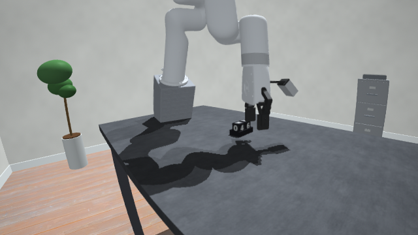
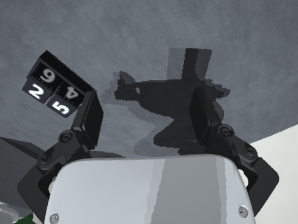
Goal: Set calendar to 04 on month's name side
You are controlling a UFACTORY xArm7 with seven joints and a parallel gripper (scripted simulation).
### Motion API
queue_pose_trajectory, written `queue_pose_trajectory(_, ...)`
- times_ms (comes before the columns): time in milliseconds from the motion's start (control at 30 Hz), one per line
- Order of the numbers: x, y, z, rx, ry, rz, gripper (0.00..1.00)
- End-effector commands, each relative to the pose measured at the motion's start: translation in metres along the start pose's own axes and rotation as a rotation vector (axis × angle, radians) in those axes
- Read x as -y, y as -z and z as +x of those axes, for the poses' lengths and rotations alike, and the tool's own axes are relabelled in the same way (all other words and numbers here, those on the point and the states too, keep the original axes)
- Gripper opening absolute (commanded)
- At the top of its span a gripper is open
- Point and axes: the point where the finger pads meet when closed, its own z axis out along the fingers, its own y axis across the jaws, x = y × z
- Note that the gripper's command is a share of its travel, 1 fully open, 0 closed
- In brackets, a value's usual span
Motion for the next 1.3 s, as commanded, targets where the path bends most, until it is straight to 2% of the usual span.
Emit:
queue_pose_trajectory(0, -0.001, 0.001, 0.001, -0.002, -0.001, 0.000, 1.00)
queue_pose_trajectory(100, 0.000, 0.001, 0.000, -0.001, -0.052, 0.001, 1.00)
queue_pose_trajectory(267, 0.005, 0.001, -0.006, -0.002, -0.262, 0.000, 1.00)
queue_pose_trajectory(467, 0.017, 0.001, -0.020, -0.002, -0.262, 0.000, 1.00)
queue_pose_trajectory(667, 0.019, 0.001, -0.021, -0.002, -0.299, 0.001, 1.00)
queue_pose_trajectory(833, 0.021, 0.001, -0.024, -0.002, -0.509, 0.001, 1.00)
queue_pose_trajectory(1067, 0.035, 0.001, -0.040, -0.002, -0.523, 0.000, 1.00)
queue_pose_trajectory(1267, 0.037, 0.001, -0.042, -0.002, -0.528, 0.001, 1.00)
